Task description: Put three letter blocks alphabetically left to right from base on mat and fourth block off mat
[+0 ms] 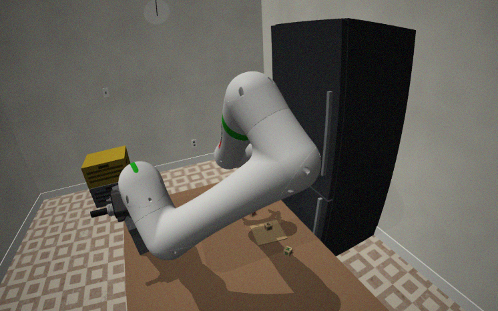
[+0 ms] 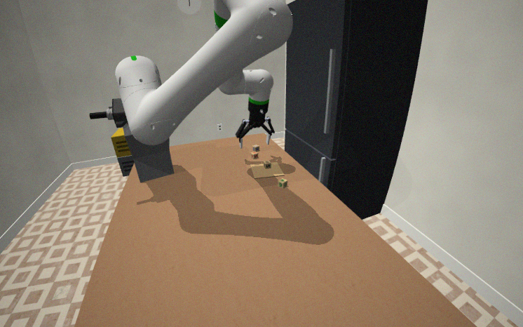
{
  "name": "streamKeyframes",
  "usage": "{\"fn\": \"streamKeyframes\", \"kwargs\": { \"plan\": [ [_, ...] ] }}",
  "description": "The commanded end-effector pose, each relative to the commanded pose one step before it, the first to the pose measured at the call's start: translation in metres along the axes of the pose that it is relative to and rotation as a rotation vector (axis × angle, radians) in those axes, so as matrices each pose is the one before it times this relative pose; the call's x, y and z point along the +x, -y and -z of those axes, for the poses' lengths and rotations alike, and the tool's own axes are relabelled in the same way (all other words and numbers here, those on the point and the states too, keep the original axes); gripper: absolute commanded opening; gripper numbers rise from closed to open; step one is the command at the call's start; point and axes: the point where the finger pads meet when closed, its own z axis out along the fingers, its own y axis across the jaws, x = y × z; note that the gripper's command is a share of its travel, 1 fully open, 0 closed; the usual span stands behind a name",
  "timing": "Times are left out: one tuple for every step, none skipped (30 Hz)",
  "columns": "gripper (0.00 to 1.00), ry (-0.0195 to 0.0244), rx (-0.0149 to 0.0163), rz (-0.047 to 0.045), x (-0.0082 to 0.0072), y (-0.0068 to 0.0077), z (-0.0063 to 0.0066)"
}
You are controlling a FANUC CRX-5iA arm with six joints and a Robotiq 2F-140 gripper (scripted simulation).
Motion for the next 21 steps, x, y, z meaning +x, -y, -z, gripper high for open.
{"fn": "streamKeyframes", "kwargs": {
  "plan": [
    [1.0,-0.00028,-0.00024,0.00007,0.00024,-0.00011,0.00013],
    [1.0,0.0,0.0,0.0,0.0,0.0,0.0],
    [1.0,0.0,0.0,0.0,0.0,0.0,0.0],
    [1.0,0.0,0.0,0.0,0.0,0.0,0.0],
    [1.0,0.0,0.0,0.0,0.0,0.0,0.0],
    [1.0,0.0,0.0,0.0,0.0,0.0,0.0],
    [1.0,0.0,0.0,0.0,0.0,0.0,0.0],
    [1.0,0.0,0.0,0.0,0.0,0.0,0.0],
    [1.0,0.0,0.0,0.0,0.0,0.0,0.0],
    [1.0,0.0,0.0,0.0,0.0,0.0,0.0],
    [1.0,0.0,0.0,0.0,0.0,0.0,0.0],
    [1.0,0.0002,-0.00013,-0.00058,-0.00012,-0.00016,0.00009],
    [1.0,0.00131,-0.00089,-0.00385,-0.00082,-0.00105,0.00062],
    [1.0,0.00335,-0.00227,-0.00995,-0.0021,-0.00269,0.0016],
    [1.0,0.00605,-0.00408,-0.01839,-0.00382,-0.0049,0.00297],
    [1.0,0.00909,-0.00606,-0.02875,-0.00583,-0.00751,0.00468],
    [1.0,0.01209,-0.00789,-0.04059,-0.00791,-0.0103,0.00668],
    [1.0,0.01466,-0.0092,-0.05351,-0.00986,-0.01306,0.00891],
    [1.0,0.0051,-0.00306,-0.01991,-0.00343,-0.0048,0.00331],
    [1.0,0.00633,-0.00367,-0.02578,-0.00432,-0.00609,0.00432],
    [1.0,0.0069,-0.00381,-0.02966,-0.00479,-0.00684,0.00501]
  ]
}}
